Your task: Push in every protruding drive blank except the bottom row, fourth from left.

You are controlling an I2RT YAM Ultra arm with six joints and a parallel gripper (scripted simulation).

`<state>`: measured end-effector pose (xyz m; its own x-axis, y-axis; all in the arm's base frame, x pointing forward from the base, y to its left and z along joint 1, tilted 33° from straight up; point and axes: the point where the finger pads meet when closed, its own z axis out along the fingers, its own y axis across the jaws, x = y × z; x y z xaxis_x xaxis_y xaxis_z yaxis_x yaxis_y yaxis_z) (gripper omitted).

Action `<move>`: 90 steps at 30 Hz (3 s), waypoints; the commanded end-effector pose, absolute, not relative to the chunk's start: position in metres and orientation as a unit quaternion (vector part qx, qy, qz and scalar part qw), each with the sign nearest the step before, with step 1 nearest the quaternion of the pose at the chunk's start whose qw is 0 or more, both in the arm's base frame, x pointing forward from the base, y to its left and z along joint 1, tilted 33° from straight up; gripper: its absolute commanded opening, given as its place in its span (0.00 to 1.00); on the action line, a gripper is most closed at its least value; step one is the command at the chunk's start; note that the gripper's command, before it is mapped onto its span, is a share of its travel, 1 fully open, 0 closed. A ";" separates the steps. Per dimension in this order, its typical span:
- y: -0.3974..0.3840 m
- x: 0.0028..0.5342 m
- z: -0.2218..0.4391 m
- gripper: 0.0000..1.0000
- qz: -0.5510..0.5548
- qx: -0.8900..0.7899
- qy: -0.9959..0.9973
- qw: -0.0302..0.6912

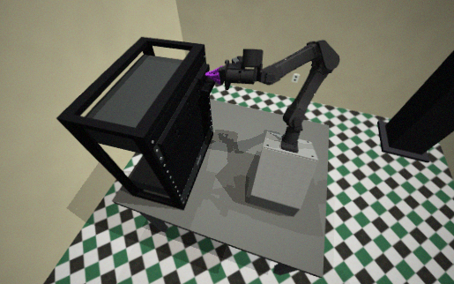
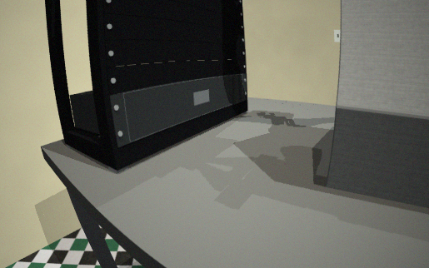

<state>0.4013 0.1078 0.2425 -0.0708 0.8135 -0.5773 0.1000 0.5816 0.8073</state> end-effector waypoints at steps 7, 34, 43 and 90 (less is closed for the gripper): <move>0.123 0.417 0.286 0.00 0.352 0.320 0.635 0.608; 0.127 0.418 0.286 0.00 0.356 0.317 0.637 0.606; 0.124 0.422 0.286 0.00 0.354 0.318 0.636 0.607; 0.120 0.429 0.286 0.00 0.351 0.321 0.635 0.609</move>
<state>0.4104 0.1082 0.2424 -0.0834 0.8140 -0.5748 0.0940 0.5807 0.8087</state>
